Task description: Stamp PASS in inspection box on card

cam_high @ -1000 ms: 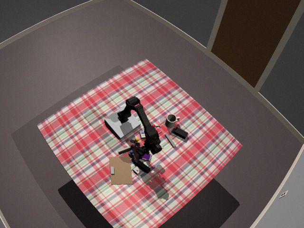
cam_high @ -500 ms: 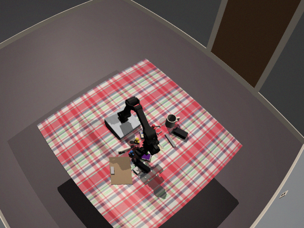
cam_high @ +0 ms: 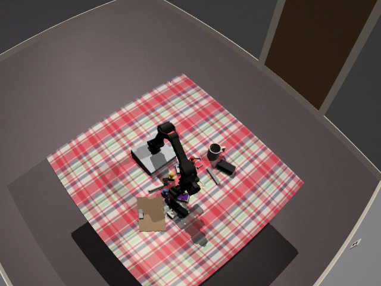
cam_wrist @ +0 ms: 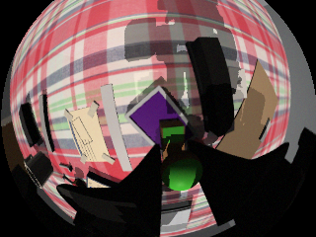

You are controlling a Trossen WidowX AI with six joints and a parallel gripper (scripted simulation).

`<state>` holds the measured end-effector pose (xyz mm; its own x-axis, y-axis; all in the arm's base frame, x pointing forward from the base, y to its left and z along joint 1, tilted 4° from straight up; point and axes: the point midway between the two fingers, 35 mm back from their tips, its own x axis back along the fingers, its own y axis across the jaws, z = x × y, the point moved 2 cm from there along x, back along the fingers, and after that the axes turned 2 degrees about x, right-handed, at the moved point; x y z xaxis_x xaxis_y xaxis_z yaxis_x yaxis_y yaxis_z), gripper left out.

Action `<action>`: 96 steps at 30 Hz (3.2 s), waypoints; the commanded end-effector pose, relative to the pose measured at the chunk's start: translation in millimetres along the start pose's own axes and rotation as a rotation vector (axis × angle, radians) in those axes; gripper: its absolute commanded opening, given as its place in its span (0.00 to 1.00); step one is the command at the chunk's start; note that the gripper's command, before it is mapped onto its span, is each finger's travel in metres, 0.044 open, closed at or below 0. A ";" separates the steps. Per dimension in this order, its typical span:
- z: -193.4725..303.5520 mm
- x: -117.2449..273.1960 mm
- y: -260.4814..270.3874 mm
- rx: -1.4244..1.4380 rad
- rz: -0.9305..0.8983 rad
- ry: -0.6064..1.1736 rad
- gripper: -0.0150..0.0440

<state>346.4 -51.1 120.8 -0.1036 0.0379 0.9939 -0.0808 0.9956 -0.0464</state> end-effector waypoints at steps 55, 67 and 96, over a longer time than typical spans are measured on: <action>2.4 -38.5 1.7 0.001 -0.004 0.003 0.25; 2.4 -40.4 1.8 0.000 -0.004 0.002 0.25; 2.4 -43.5 1.8 0.000 -0.004 0.002 0.25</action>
<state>348.0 -51.6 78.3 -0.0991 0.0372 0.9944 -0.0804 0.9957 -0.0453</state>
